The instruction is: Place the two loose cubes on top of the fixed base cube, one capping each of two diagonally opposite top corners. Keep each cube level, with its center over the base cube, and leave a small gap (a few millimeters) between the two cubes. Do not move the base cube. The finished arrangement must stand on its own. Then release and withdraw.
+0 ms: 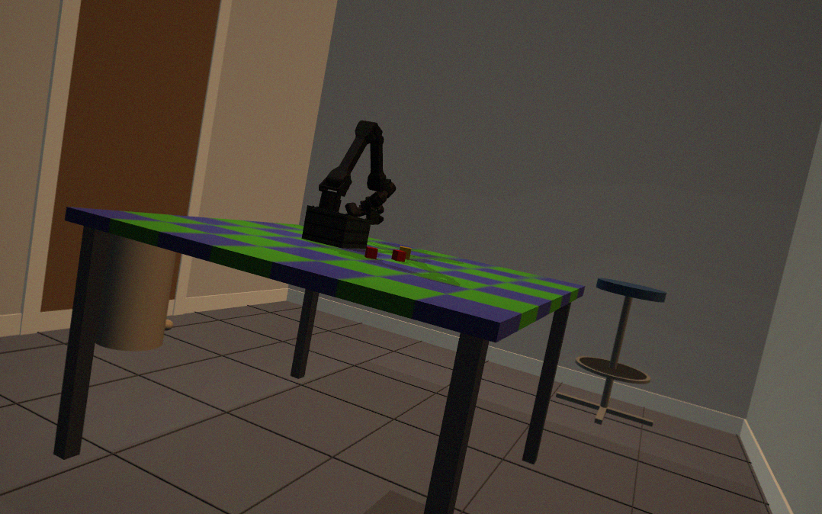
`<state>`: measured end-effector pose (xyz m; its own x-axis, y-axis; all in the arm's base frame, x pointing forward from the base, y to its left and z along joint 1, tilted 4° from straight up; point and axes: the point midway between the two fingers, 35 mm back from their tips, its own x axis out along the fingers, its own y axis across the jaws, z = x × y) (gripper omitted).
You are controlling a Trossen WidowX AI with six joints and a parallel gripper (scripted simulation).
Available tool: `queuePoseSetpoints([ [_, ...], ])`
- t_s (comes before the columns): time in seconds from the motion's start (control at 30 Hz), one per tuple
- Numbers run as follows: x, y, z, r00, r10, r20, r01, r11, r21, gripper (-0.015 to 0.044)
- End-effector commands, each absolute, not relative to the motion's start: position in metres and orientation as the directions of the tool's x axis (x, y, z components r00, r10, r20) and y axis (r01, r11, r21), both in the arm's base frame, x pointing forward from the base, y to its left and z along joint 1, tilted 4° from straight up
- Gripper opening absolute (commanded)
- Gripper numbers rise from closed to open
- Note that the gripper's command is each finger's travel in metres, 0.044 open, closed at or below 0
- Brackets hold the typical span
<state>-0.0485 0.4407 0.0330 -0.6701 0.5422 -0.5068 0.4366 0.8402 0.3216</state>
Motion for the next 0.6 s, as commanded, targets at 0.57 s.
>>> queuePoseSetpoints([
  [0.57,0.217,0.36,0.031,-0.126,0.651,-0.749,0.517,0.687,0.511,0.0265],
])
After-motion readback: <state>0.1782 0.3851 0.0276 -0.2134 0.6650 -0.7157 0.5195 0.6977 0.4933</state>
